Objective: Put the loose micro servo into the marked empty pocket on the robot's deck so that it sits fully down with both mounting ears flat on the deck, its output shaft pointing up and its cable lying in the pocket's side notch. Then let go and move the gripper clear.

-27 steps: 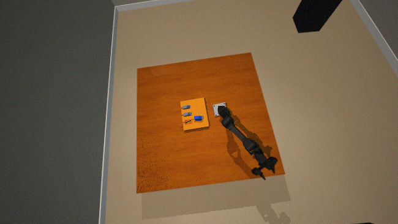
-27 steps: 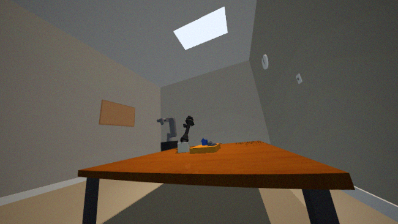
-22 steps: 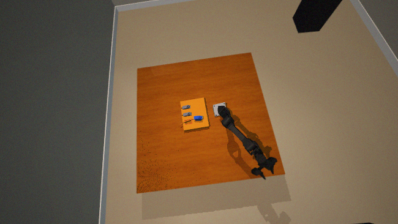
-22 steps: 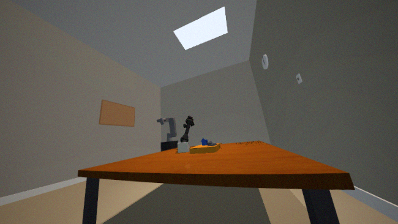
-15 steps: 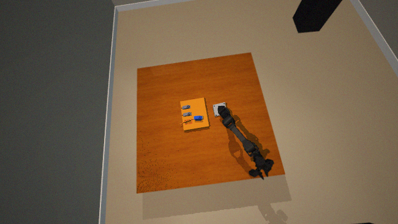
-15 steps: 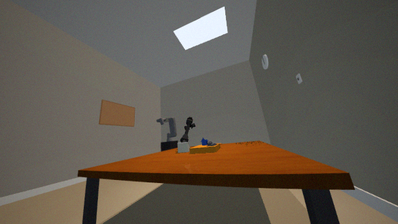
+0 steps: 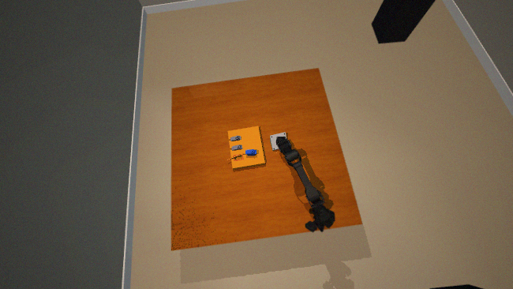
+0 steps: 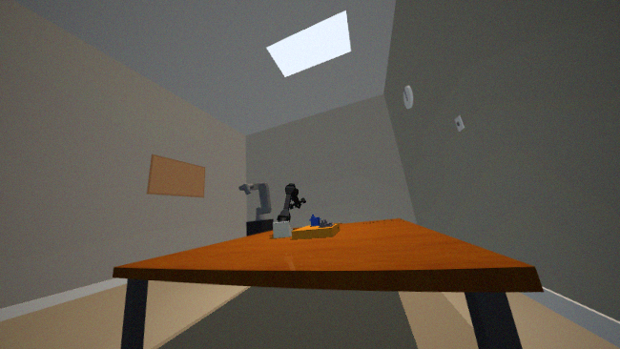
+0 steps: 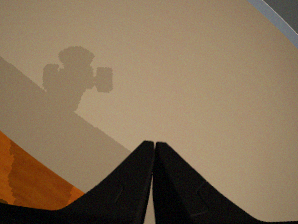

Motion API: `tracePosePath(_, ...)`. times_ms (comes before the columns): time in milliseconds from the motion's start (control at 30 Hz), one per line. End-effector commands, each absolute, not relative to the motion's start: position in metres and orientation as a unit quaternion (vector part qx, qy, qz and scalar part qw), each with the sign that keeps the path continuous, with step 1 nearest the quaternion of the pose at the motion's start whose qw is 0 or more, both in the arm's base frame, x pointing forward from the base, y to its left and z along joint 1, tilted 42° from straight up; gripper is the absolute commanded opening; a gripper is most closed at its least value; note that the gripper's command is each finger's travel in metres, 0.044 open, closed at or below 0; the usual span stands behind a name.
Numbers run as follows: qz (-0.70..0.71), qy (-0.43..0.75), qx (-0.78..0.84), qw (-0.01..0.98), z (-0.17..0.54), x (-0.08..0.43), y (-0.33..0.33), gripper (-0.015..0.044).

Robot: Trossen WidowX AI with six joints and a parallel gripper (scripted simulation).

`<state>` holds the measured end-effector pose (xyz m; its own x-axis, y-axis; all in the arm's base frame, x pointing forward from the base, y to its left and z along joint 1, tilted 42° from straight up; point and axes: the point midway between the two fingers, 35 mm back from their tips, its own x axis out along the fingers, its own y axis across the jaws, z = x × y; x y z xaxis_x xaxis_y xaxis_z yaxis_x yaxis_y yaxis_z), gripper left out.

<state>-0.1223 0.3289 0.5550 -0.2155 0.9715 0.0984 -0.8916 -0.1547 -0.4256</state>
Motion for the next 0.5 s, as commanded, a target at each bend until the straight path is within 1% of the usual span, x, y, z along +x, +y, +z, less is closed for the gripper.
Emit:
tracePosePath(0,0.741,-0.181,-0.133,0.633,0.534,-0.102,0.348,0.0)
tracePosePath(467,0.701,-0.073,-0.227,0.672,0.453,-0.015,0.395,0.0)
